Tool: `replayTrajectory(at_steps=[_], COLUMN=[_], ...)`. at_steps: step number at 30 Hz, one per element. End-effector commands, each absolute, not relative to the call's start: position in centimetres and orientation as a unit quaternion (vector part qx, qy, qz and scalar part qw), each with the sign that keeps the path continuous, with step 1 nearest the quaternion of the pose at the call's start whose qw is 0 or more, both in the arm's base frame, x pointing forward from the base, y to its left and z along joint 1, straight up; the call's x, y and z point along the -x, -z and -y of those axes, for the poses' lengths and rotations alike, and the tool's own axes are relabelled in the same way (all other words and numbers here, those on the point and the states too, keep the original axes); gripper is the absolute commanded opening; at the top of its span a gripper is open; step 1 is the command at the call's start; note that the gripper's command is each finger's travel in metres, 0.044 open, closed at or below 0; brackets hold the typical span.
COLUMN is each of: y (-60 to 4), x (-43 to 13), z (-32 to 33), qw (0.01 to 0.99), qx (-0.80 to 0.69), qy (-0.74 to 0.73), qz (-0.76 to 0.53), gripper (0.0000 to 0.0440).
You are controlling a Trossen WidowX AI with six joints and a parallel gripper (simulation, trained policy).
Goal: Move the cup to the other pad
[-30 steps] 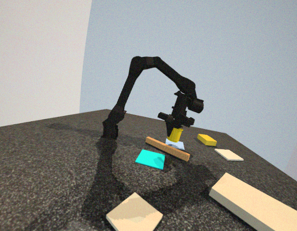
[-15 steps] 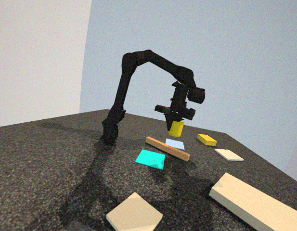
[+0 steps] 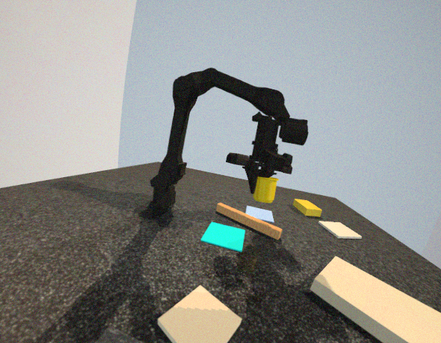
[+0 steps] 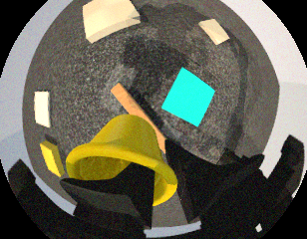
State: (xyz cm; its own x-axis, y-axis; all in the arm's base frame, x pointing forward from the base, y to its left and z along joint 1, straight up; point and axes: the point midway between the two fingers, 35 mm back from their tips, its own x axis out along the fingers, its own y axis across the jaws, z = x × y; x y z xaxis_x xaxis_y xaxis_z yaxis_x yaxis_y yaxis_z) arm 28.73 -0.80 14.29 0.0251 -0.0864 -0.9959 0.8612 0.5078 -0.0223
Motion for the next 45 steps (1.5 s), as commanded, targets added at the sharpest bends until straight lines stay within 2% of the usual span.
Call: replayTrajectory(at_steps=[1, 36, 45], y=[-14.3, -10.8, -8.8], x=[-28.5, -25.1, -23.5], z=[1.7, 8.5, 8.9], qw=[0.637, 0.618, 0.608], qx=[-0.335, -0.408, -0.416], qy=[0.378, 0.441, 0.454], qz=[-0.582, -0.507, -0.501], gripper=[0.0, 0.0, 0.0019])
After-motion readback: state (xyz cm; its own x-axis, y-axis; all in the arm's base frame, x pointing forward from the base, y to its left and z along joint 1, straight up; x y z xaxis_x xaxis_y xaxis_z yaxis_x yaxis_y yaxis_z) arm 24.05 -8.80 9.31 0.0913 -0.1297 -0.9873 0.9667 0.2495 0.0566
